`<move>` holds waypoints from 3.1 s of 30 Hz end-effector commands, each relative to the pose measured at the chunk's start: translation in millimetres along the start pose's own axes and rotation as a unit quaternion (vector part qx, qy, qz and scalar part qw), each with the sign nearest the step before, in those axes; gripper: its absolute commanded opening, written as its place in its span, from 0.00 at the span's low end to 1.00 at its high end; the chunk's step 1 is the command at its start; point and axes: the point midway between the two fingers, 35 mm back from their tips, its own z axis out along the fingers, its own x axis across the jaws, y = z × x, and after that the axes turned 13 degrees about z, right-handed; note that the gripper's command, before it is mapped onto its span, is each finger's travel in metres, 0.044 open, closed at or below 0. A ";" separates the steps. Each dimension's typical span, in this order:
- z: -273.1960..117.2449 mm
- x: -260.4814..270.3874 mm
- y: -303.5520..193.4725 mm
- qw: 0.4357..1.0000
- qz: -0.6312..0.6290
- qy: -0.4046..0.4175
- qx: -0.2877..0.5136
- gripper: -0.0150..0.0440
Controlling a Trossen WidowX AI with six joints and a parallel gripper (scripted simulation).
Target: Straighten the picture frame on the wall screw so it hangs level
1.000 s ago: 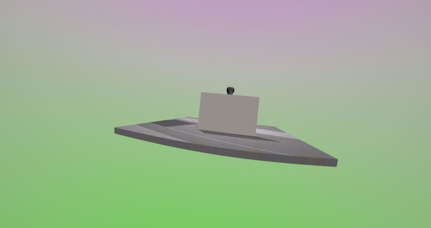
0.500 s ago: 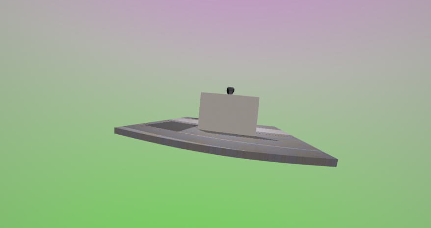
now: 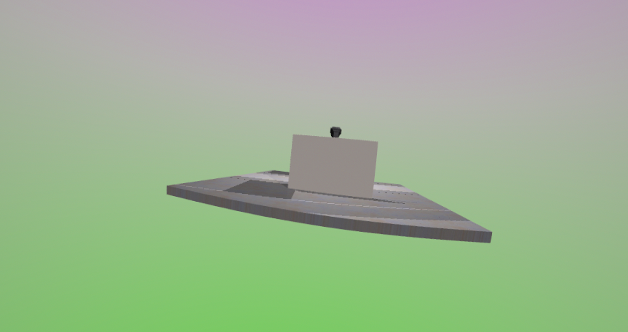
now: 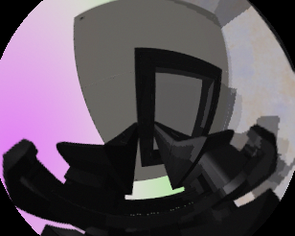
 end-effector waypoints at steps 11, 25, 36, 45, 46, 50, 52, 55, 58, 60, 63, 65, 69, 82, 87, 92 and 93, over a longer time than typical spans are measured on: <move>0.0 6.7 -1.6 1.000 0.001 0.003 0.001 0.25; 0.1 11.3 -2.6 1.000 0.001 0.003 0.001 0.25; 0.1 14.7 -3.4 1.000 0.001 0.003 0.001 0.25; 0.1 15.8 -3.7 1.000 0.001 0.003 0.001 0.25; 0.1 15.8 -3.7 1.000 0.001 0.003 0.001 0.25; 0.0 15.1 -3.5 1.000 0.001 0.003 0.001 0.25; 0.0 14.7 -3.4 1.000 0.001 0.003 0.001 0.25; 0.0 13.9 -3.2 1.000 0.001 0.003 0.001 0.25; 0.0 13.5 -3.1 1.000 0.001 0.003 0.001 0.25; 0.0 13.5 -3.1 1.000 0.001 0.003 0.001 0.25; 0.0 13.5 -3.1 1.000 0.001 0.003 0.001 0.25; 0.0 13.5 -3.1 1.000 0.001 0.003 0.001 0.25; 0.0 13.5 -3.1 1.000 0.001 0.003 0.001 0.25; 0.0 13.5 -3.1 1.000 0.001 0.003 0.001 0.25; 0.0 13.5 -3.1 1.000 0.001 0.003 0.001 0.25; 0.0 13.5 -3.1 1.000 0.001 0.003 0.001 0.25; 0.0 13.5 -3.1 1.000 0.001 0.003 0.001 0.25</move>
